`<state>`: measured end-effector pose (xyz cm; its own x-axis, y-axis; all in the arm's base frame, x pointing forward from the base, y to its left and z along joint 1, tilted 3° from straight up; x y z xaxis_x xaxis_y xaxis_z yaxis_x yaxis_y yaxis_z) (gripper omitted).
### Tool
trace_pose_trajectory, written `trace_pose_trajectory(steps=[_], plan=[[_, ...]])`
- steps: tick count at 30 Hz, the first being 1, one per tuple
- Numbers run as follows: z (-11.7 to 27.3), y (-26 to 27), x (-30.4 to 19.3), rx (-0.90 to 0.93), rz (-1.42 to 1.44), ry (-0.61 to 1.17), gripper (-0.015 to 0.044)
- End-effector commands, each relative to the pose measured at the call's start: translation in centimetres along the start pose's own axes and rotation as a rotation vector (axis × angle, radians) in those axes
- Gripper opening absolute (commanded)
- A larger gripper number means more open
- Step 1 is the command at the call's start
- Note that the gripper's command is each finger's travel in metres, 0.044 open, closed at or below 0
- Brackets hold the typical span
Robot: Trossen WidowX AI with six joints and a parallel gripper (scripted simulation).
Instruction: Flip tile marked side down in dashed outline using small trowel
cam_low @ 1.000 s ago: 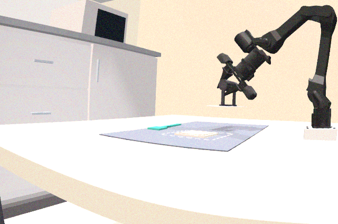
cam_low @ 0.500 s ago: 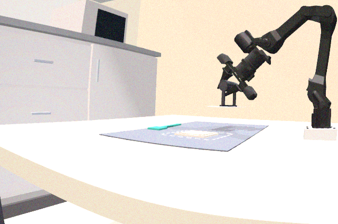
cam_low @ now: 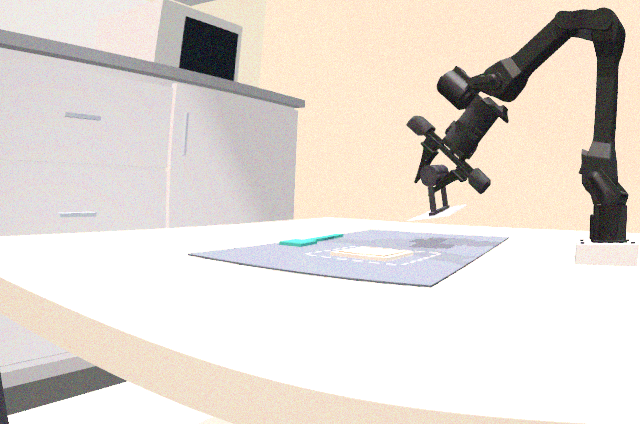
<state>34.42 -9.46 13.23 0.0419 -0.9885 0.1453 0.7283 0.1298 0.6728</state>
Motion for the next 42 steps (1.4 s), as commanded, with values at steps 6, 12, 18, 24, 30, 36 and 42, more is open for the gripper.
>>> trace_pose_trajectory(steps=[6, 12, 18, 24, 30, 36, 42], plan=[[-0.3, 0.2, 1.6, -0.066, 0.158, 0.069, 0.0], [-0.7, -0.4, 2.5, -0.117, 0.256, 0.134, 0.0], [-0.9, -1.0, 3.4, -0.154, 0.346, 0.208, 0.0], [-1.1, -1.5, 4.2, -0.175, 0.429, 0.288, 0.0], [-1.1, -2.1, 5.1, -0.181, 0.505, 0.371, 0.0], [-1.0, -2.6, 6.0, -0.17, 0.574, 0.454, 0.0], [-0.8, -3.2, 6.9, -0.143, 0.635, 0.535, 0.0]])
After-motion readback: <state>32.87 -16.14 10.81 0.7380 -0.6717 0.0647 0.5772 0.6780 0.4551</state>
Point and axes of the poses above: the point midway between the two fingers, 35 mm back from their tips, its own z axis back along the fingers, its own y axis across the jaws, x = y × z, the point moved 1 cm from there along z, back along the fingers, and after that the axes turned 2 degrees about z, right-handed, at the moved point
